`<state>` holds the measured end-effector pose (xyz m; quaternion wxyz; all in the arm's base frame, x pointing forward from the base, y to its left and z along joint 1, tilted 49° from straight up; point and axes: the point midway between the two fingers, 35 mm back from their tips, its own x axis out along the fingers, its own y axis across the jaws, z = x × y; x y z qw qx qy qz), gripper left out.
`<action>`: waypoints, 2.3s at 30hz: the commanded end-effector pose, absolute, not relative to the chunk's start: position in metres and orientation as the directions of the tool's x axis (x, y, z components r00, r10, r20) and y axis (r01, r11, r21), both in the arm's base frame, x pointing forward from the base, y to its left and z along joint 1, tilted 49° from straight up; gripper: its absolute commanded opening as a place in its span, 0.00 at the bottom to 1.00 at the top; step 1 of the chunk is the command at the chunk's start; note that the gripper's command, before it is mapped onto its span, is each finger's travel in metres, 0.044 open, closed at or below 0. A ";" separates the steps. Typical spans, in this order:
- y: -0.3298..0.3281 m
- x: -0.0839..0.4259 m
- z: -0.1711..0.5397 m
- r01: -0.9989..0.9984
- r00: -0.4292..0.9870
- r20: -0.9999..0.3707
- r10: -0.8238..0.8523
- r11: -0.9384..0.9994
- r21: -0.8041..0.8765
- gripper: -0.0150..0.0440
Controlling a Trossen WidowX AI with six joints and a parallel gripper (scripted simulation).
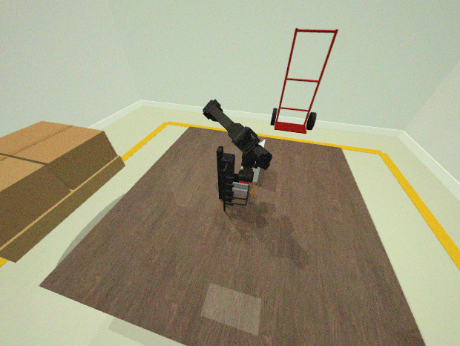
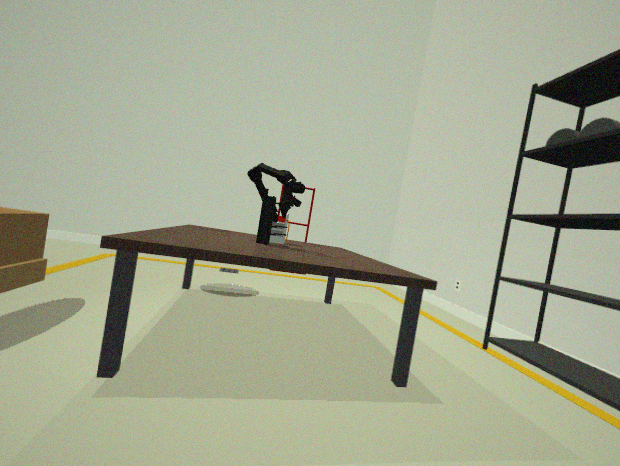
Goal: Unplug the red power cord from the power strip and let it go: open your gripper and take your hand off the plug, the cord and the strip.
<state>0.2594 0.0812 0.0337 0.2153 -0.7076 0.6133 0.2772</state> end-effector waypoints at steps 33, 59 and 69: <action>0.109 0.255 0.005 -0.987 0.093 -0.660 -0.745 -0.154 0.034 0.53; 0.105 0.256 0.022 -0.987 0.099 -0.659 -0.745 -0.160 0.033 0.53; 0.095 0.258 0.034 -0.987 0.099 -0.659 -0.746 -0.160 0.033 0.53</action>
